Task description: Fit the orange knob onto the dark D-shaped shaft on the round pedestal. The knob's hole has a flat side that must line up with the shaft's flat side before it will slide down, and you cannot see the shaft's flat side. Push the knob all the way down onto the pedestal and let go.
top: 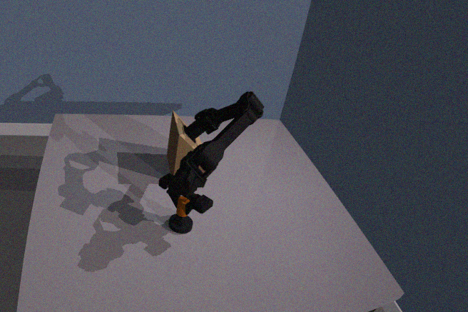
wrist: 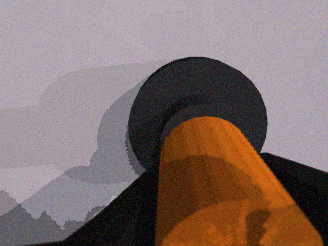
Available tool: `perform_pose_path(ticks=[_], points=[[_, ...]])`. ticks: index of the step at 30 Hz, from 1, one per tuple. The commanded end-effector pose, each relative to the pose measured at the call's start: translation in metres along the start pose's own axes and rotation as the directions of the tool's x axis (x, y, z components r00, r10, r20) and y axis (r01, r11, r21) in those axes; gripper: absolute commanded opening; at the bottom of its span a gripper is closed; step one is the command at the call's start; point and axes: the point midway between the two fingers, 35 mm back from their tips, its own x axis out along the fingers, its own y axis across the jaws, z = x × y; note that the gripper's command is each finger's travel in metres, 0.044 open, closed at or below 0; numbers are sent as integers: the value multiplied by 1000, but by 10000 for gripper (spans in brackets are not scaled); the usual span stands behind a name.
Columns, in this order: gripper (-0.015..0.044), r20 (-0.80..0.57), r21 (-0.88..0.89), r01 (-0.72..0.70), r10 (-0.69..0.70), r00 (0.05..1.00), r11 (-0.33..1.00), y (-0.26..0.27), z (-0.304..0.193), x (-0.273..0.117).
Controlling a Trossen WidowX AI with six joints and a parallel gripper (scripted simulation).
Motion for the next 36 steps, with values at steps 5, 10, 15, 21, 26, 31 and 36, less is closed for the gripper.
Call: perform_pose_path(ticks=[5, 10, 15, 21, 26, 31, 36], points=[[0, -4, -18, 5, -5, 1000, 1000, -1, 2, 2], [0, -4, -18, 5, -5, 1000, 1000, -1, 1, 2], [0, -4, -18, 5, -5, 1000, 1000, -1, 0, -1], [0, -4, -106, 4, -5, 1000, 994, -1, 0, -3], [0, -4, -226, 4, -5, 1000, 974, -2, -2, -3], [0, -4, -226, 4, -5, 1000, 974, -3, -6, -2], [0, -4, -226, 4, -5, 1000, 974, -5, -5, -2]])
